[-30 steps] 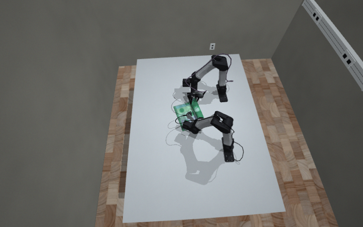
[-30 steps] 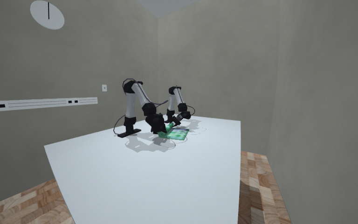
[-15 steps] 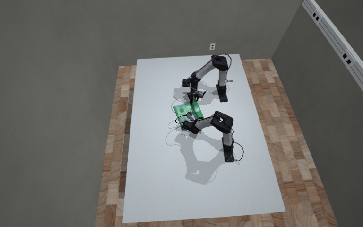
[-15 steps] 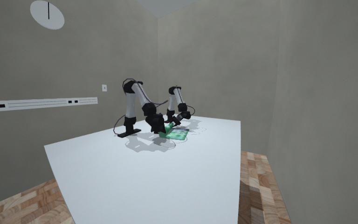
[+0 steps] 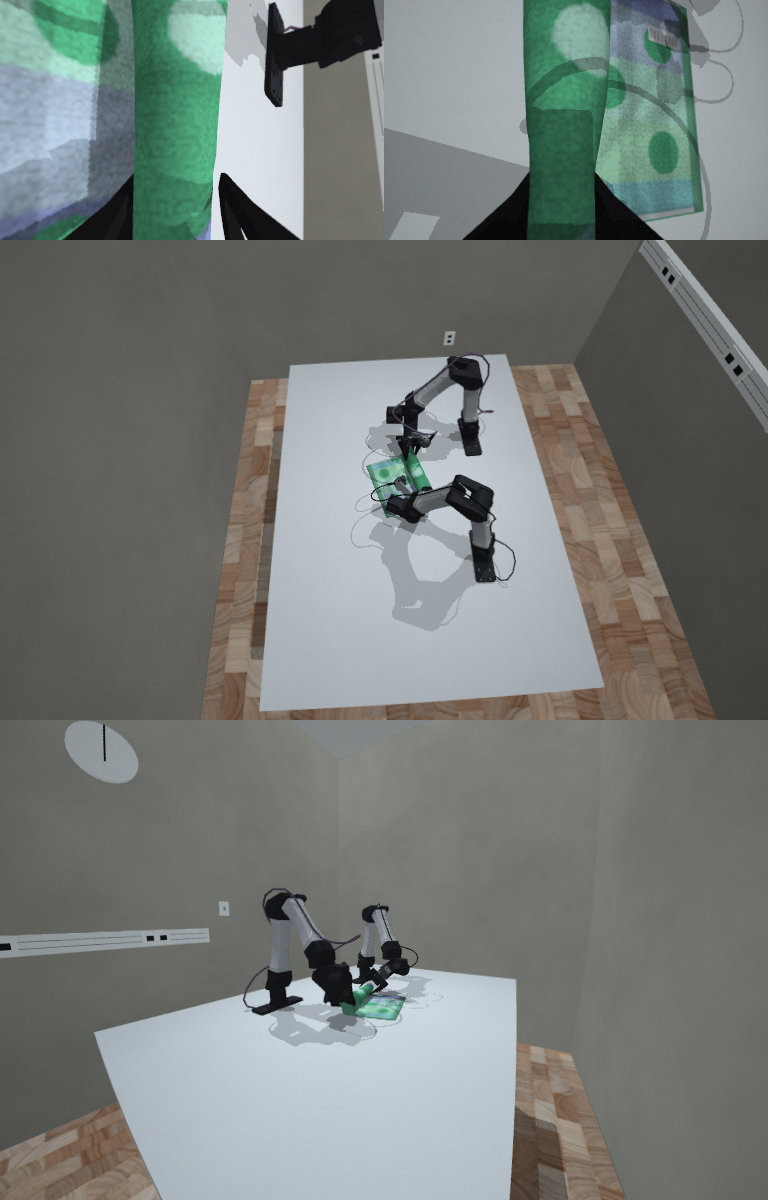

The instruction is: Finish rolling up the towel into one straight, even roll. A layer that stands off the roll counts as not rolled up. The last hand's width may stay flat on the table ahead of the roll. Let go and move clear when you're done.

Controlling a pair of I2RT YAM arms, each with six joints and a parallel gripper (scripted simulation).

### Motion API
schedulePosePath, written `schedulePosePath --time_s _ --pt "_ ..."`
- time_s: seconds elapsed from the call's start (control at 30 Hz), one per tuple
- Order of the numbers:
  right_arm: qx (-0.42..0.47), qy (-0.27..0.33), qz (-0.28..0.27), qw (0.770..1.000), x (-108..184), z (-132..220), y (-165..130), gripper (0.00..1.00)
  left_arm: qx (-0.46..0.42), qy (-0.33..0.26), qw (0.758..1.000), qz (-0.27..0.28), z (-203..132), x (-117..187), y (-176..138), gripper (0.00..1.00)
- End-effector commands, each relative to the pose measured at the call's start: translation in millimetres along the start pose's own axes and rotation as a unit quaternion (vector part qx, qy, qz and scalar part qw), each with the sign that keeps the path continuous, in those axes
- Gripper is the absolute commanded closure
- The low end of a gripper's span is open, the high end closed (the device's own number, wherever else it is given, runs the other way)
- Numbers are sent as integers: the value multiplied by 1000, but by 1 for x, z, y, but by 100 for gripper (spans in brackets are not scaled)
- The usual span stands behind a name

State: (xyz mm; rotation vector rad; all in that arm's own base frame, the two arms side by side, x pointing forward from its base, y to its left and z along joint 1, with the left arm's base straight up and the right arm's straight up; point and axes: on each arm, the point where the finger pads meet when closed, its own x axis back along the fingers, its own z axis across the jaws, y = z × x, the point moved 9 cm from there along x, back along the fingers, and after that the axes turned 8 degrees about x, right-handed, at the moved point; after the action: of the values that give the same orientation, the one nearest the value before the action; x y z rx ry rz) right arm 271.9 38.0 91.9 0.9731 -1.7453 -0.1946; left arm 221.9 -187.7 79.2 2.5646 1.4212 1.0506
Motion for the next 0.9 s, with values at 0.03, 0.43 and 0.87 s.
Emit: schedulePosePath --time_s 0.03,0.43,0.87 --pt "6 -4 2 1000 -2 -2 -3 65 -11 1 1000 -6 -1 3 7 44" --pt "3 0 2 1000 -2 -3 -3 65 -11 1 1000 -6 -7 12 9 15" --pt "-54 68 -7 996 -1 -16 -4 65 -11 1 1000 -6 -7 68 8 15"
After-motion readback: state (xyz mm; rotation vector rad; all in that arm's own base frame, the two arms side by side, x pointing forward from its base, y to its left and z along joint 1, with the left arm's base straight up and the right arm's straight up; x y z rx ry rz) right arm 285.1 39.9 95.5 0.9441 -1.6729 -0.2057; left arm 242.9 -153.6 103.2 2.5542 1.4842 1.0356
